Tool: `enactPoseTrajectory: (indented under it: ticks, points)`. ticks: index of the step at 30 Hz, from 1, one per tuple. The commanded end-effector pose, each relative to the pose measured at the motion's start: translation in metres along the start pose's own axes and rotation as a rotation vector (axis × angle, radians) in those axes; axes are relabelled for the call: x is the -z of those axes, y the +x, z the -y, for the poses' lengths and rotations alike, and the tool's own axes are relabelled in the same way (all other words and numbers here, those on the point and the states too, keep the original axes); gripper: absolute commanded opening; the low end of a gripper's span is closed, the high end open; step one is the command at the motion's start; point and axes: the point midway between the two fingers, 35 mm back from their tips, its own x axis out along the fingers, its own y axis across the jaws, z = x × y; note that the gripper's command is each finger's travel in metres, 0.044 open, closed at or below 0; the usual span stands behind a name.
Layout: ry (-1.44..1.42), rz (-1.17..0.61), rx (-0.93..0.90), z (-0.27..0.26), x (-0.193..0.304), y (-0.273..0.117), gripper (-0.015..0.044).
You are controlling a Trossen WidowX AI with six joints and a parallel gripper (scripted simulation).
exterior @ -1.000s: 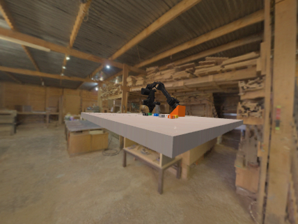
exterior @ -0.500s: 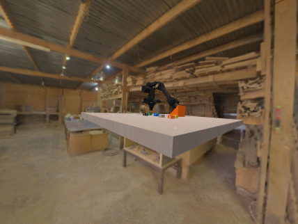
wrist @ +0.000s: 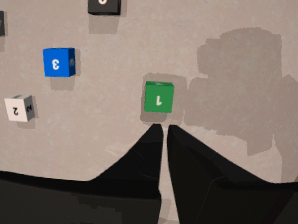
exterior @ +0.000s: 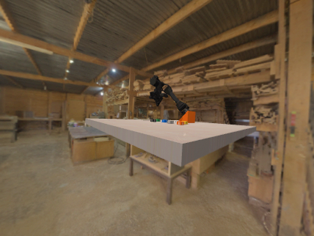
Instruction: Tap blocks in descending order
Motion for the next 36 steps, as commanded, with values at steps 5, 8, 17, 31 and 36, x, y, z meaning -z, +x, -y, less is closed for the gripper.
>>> enactPoseTrajectory:
  ticks: [5, 8, 17, 31, 36]
  points:
    - [-0.013, -0.006, 0.005, -0.043, -0.079, 0.003, 0.002]
    - [-0.006, -0.009, -0.002, -0.053, -0.092, 0.005, 0.002]
    - [-0.005, -0.008, -0.001, -0.053, -0.094, 0.066, 0.002]
    - [-0.005, -0.008, 0.002, -0.052, -0.092, 0.097, 0.002]
    - [-0.005, -0.008, 0.002, -0.052, -0.092, 0.105, 0.002]
